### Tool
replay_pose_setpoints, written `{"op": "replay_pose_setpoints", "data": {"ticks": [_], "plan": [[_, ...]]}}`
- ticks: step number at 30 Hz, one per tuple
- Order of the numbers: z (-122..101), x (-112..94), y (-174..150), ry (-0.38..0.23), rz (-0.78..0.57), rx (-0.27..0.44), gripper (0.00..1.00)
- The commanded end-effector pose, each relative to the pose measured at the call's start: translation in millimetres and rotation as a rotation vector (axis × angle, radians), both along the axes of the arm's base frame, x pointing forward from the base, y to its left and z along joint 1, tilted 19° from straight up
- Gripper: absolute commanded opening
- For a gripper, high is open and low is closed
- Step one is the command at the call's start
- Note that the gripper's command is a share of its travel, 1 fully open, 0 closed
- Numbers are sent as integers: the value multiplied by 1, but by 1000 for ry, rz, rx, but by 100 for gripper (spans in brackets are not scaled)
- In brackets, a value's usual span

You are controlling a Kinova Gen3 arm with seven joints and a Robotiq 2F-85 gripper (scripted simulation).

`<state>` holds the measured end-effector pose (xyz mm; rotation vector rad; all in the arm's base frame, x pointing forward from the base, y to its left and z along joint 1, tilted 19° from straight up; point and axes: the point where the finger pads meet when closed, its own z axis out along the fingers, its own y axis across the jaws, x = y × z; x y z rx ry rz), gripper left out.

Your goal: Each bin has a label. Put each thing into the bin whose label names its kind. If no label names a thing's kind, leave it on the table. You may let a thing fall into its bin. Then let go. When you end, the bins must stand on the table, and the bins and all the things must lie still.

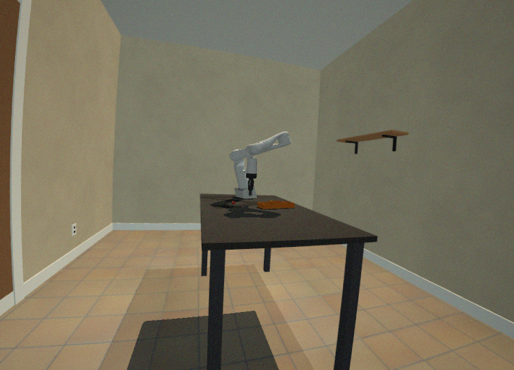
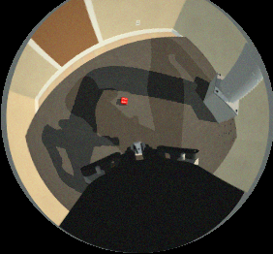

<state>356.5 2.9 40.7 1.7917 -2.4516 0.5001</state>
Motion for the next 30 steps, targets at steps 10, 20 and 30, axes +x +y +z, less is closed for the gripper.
{"op": "replay_pose_setpoints", "data": {"ticks": [10,20,30], "plan": [[-18,13,65,14,22,-3,10],[-32,25,115,14,21,-4,10],[-46,38,165,14,21,-6,10]]}}
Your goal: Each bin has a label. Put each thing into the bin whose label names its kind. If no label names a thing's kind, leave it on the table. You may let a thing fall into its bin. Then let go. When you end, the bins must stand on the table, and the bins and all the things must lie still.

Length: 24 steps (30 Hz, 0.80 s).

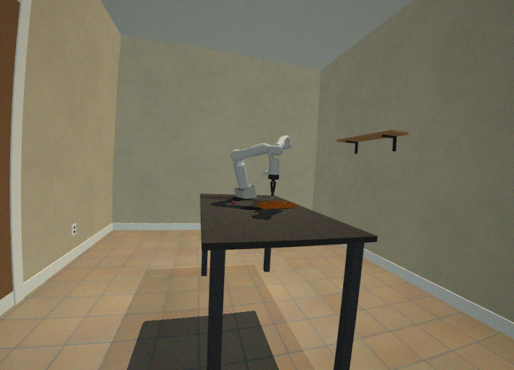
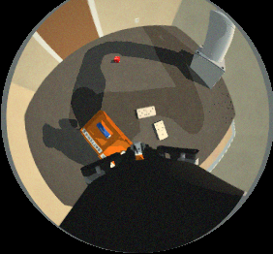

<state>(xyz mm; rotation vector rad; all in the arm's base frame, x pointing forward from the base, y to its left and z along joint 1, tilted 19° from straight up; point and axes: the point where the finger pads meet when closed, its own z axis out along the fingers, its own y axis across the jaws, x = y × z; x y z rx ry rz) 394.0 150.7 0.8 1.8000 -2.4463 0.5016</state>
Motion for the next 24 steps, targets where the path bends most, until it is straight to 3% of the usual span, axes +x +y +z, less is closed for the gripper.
{"op": "replay_pose_setpoints", "data": {"ticks": [1,6,8,15,24], "plan": [[-6,0,17,14,15,-5,10],[-13,9,45,84,261,-43,10],[-13,9,45,84,261,-43,10],[-24,18,84,187,581,-89,10],[-27,21,96,185,572,-84,10]]}}
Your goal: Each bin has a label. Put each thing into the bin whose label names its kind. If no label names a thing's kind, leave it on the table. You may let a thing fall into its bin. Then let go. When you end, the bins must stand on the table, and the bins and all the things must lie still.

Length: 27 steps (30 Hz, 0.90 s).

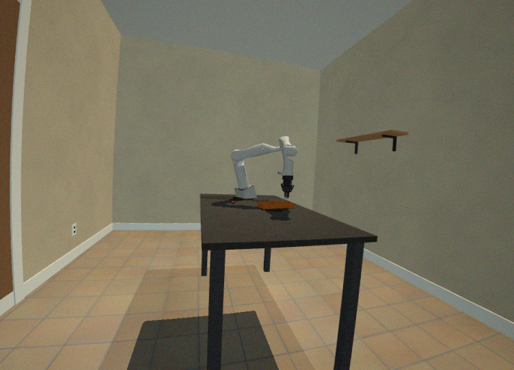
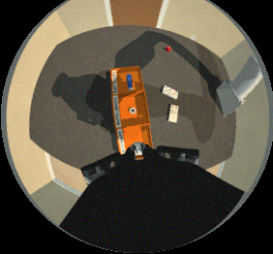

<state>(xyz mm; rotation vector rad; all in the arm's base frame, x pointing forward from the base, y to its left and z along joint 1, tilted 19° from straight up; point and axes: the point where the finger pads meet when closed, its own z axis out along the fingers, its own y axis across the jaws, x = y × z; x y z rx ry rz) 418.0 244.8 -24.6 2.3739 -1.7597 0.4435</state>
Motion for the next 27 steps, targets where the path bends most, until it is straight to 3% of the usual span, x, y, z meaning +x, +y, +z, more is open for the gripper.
{"op": "replay_pose_setpoints", "data": {"ticks": [1,10,27], "plan": [[-2,-3,2,13,7,-3,10],[0,-4,-2,9,6,-1,10],[-30,3,-12,2,5,1,10]]}}
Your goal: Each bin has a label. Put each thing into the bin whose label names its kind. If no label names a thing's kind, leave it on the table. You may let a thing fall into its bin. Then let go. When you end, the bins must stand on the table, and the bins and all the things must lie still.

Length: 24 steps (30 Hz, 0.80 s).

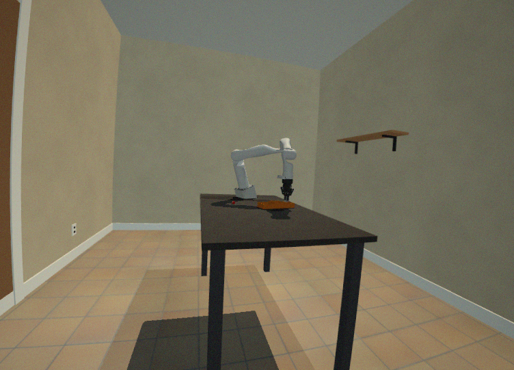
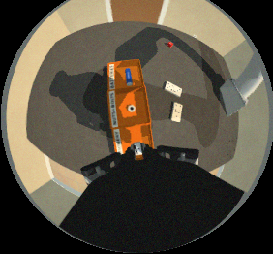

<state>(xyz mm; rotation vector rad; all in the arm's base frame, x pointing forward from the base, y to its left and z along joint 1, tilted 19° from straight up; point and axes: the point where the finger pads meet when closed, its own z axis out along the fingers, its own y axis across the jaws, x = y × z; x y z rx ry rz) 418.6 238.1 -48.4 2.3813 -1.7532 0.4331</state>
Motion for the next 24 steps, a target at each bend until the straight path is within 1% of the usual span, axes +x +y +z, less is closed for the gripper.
{"op": "replay_pose_setpoints", "data": {"ticks": [1,6,9,24], "plan": [[-8,3,-5,-5,-1,-3,10],[-18,4,-8,-5,-1,-3,10],[-19,5,-9,-6,-4,-3,10],[-17,5,-10,-2,-3,-4,10]]}}
